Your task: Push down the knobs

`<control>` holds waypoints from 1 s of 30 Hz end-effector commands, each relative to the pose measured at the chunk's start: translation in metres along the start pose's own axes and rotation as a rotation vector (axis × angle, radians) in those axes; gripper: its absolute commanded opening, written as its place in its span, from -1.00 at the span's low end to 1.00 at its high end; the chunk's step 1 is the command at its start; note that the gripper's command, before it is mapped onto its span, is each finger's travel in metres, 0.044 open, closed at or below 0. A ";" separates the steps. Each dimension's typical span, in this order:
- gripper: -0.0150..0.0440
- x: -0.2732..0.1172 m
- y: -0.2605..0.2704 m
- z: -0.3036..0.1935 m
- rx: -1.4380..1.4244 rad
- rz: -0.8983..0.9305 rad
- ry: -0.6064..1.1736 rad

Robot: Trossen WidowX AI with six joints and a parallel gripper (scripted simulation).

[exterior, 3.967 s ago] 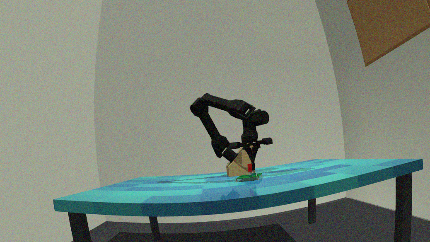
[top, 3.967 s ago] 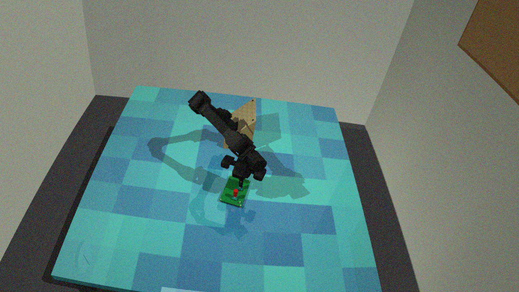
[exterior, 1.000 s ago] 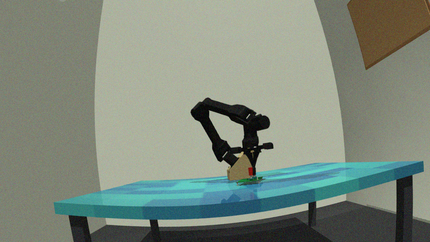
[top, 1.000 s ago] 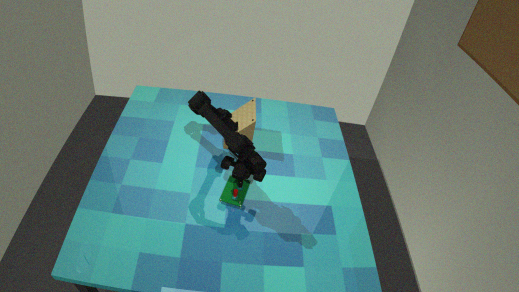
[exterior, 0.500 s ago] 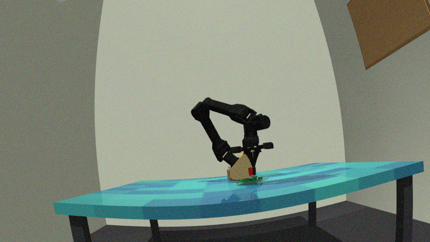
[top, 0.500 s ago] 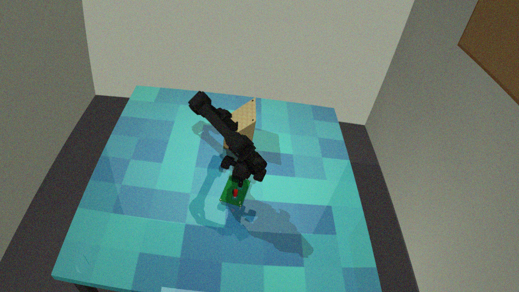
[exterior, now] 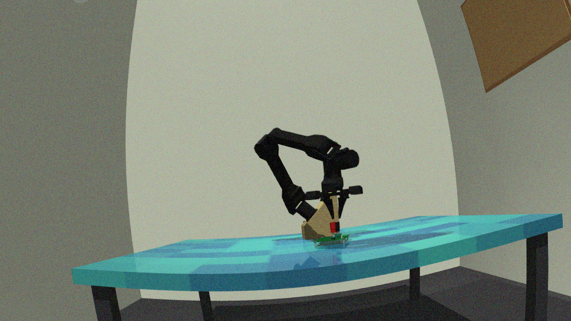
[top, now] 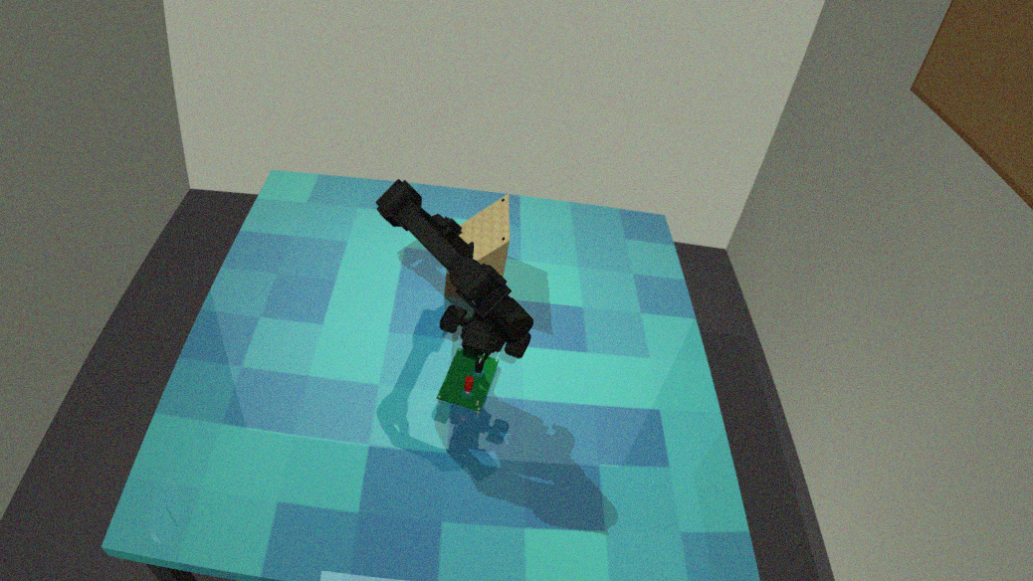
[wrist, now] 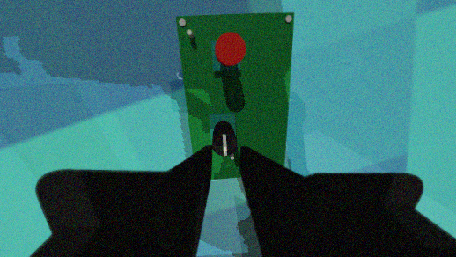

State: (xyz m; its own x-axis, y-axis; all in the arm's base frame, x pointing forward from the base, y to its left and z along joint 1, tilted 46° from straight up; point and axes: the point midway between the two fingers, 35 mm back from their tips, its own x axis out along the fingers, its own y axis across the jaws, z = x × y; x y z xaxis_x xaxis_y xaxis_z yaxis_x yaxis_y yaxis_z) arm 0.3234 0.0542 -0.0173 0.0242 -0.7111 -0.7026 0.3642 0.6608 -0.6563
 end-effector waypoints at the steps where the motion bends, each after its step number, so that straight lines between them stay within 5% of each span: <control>1: 0.13 0.001 0.000 0.000 -0.002 -0.001 0.001; 2: 0.22 0.001 0.000 0.000 -0.002 -0.001 0.001; 10: -0.49 0.002 -0.005 0.030 0.017 0.041 -0.034; 30: -0.49 -0.007 -0.003 0.038 -0.673 0.023 -0.037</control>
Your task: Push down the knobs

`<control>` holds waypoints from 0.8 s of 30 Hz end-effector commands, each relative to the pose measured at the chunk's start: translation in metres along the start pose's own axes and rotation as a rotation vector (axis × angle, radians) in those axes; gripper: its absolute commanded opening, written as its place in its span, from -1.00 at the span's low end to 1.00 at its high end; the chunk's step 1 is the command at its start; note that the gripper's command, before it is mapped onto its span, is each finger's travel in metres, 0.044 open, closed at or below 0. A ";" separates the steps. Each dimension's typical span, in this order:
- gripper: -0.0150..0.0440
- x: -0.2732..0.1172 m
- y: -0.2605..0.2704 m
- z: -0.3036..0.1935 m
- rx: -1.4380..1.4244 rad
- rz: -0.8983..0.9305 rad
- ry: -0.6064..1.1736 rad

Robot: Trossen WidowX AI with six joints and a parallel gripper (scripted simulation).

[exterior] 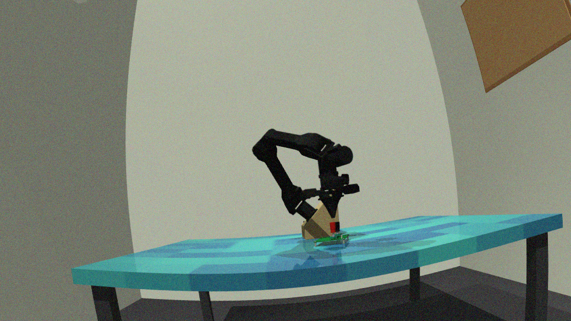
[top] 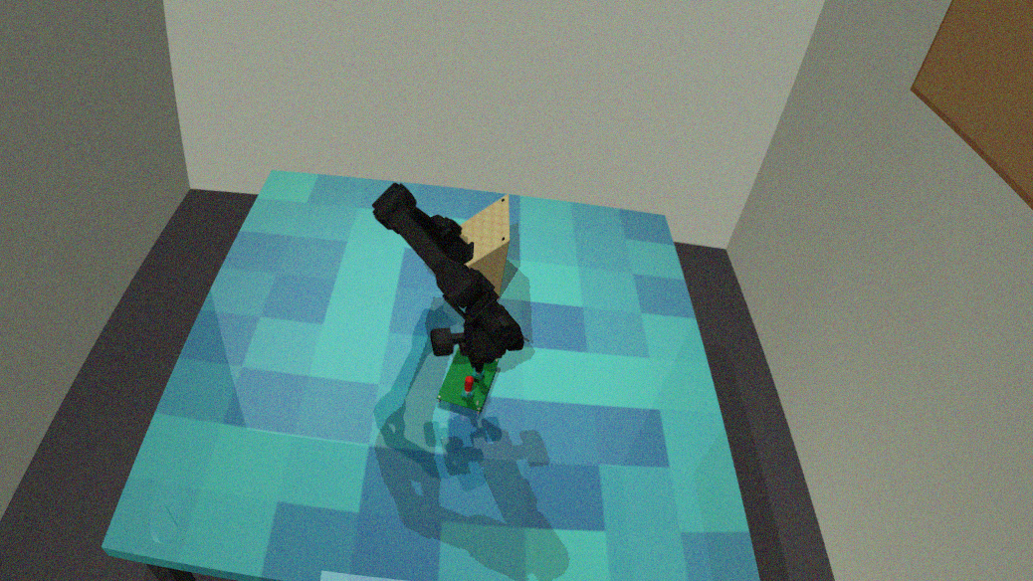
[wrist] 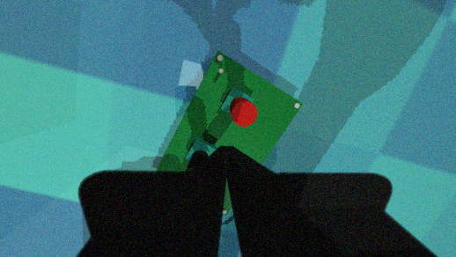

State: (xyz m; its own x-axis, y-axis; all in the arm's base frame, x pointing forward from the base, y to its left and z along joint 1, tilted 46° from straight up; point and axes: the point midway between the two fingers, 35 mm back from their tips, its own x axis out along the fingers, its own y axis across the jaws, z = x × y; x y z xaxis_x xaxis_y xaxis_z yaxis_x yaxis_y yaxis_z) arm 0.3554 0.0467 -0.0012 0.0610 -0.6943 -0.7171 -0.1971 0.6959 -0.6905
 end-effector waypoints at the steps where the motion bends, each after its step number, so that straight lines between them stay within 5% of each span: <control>1: -0.49 -0.002 -0.001 0.003 -0.136 -0.001 0.000; 24: -0.49 -0.012 -0.004 0.011 -0.928 0.002 0.013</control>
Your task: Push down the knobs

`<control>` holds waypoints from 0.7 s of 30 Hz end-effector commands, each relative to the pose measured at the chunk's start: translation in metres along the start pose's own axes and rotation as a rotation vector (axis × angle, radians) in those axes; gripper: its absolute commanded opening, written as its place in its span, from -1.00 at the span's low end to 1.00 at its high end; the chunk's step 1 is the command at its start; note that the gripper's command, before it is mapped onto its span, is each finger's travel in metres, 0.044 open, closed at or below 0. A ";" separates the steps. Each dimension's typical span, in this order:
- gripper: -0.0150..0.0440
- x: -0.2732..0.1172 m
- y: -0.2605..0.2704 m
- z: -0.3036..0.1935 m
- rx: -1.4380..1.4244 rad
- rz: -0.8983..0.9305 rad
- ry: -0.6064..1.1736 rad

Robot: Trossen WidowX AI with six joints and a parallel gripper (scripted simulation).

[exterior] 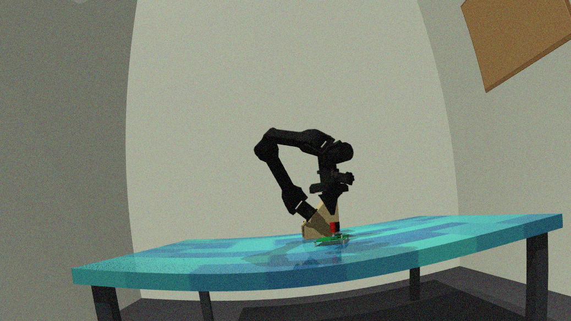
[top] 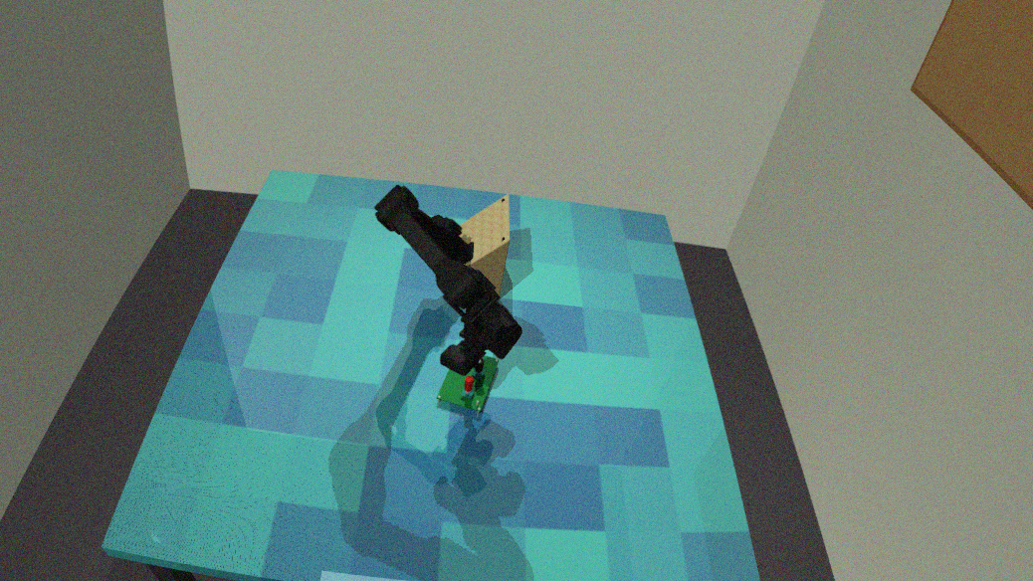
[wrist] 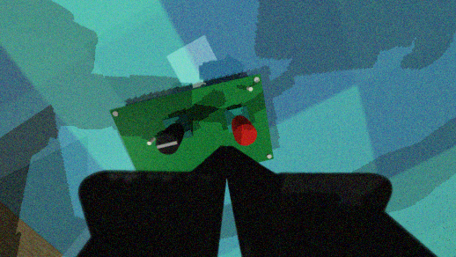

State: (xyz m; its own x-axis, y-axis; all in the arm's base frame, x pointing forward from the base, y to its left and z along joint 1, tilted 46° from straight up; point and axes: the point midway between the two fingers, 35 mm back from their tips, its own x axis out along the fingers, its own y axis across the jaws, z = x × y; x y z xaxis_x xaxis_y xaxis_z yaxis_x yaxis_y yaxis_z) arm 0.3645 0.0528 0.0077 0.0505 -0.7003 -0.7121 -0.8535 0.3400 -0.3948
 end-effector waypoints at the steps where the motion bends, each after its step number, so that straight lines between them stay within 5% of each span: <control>1: -0.49 -0.002 -0.002 0.001 -0.136 0.002 -0.001; 21: -0.49 -0.011 -0.009 0.003 -0.825 0.011 0.005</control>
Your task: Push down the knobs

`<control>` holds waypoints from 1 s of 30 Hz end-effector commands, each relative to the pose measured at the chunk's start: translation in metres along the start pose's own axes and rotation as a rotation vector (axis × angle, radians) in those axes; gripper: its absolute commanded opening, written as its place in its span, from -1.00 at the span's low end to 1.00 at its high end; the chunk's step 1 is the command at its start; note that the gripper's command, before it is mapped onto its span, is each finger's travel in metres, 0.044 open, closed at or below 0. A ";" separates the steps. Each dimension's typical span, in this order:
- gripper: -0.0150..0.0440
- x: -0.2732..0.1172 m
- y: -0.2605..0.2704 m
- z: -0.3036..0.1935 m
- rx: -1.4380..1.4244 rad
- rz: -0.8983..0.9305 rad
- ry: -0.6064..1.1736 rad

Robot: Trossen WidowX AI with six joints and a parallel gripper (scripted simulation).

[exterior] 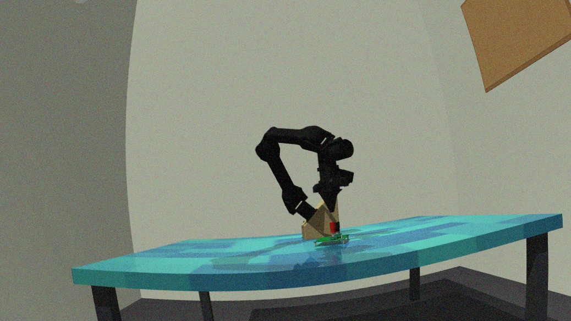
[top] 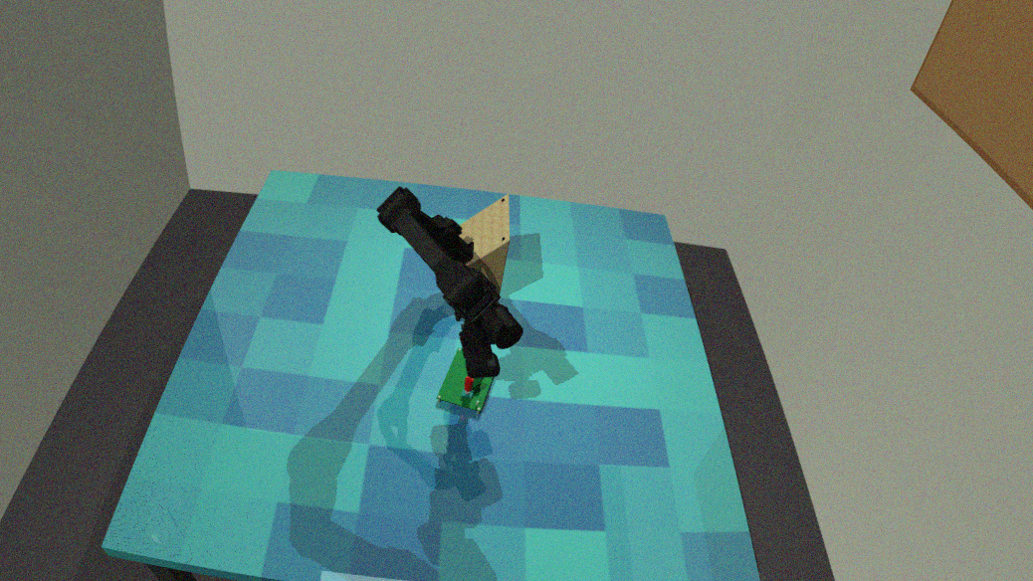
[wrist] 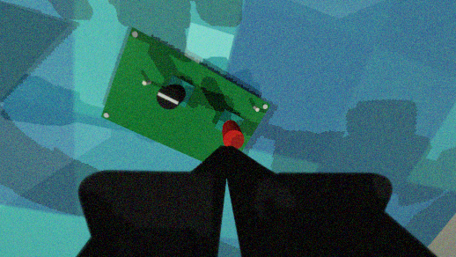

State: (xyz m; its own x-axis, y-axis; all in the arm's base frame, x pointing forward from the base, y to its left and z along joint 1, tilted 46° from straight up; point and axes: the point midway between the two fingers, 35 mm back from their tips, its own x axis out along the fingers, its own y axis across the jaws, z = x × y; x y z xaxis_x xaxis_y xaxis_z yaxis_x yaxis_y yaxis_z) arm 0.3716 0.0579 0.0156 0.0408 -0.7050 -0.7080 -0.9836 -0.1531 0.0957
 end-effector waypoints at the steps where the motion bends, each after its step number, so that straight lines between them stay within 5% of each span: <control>1: -0.49 -0.002 -0.002 0.000 -0.136 0.001 -0.003; 30: -0.49 -0.013 -0.009 -0.004 -1.014 0.015 -0.006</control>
State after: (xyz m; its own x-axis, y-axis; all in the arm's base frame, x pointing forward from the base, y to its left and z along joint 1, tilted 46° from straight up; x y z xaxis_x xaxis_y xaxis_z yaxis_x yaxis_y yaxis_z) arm 0.3801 0.0648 0.0265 0.0269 -0.7110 -0.7027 -0.4027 -0.6511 0.6433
